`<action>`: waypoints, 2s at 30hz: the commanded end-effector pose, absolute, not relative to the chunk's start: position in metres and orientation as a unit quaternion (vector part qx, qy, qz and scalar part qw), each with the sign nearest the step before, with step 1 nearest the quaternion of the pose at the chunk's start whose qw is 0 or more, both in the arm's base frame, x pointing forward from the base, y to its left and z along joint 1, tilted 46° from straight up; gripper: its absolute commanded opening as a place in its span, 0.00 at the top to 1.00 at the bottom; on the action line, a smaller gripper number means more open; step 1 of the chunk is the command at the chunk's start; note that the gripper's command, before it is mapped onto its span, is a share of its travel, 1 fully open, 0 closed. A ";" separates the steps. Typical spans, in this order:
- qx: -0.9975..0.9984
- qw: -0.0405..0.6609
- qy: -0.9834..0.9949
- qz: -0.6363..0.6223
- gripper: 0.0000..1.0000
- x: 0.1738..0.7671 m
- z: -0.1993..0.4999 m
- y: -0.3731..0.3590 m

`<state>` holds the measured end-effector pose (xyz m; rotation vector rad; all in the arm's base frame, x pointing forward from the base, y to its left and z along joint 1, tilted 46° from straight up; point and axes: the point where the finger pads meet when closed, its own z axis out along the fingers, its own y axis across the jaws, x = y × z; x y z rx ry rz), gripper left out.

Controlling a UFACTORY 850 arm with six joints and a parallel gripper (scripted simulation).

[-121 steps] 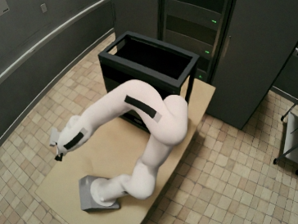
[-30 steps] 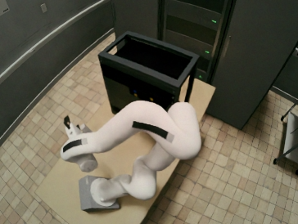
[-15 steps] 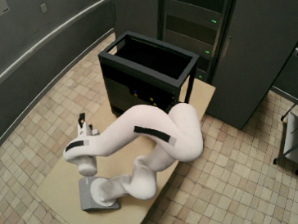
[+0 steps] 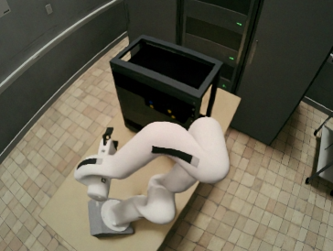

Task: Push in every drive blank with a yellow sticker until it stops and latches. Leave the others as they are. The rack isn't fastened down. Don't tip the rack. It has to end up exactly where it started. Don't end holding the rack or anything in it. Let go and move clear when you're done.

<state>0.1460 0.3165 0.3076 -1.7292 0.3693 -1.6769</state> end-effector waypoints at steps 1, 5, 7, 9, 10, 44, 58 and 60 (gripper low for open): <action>-0.639 0.352 0.162 -0.664 0.00 0.146 0.323 0.302; -0.612 0.358 0.176 -0.683 0.00 0.145 0.337 0.289; -0.599 0.361 0.182 -0.691 0.00 0.145 0.344 0.282; -0.587 0.364 0.188 -0.699 0.00 0.144 0.350 0.276; -0.581 0.365 0.190 -0.702 0.00 0.143 0.353 0.274; -0.471 0.385 0.217 -0.763 0.00 0.125 0.404 0.226; -0.461 0.387 0.218 -0.768 0.00 0.123 0.408 0.222; -0.461 0.387 0.218 -0.768 0.00 0.123 0.408 0.222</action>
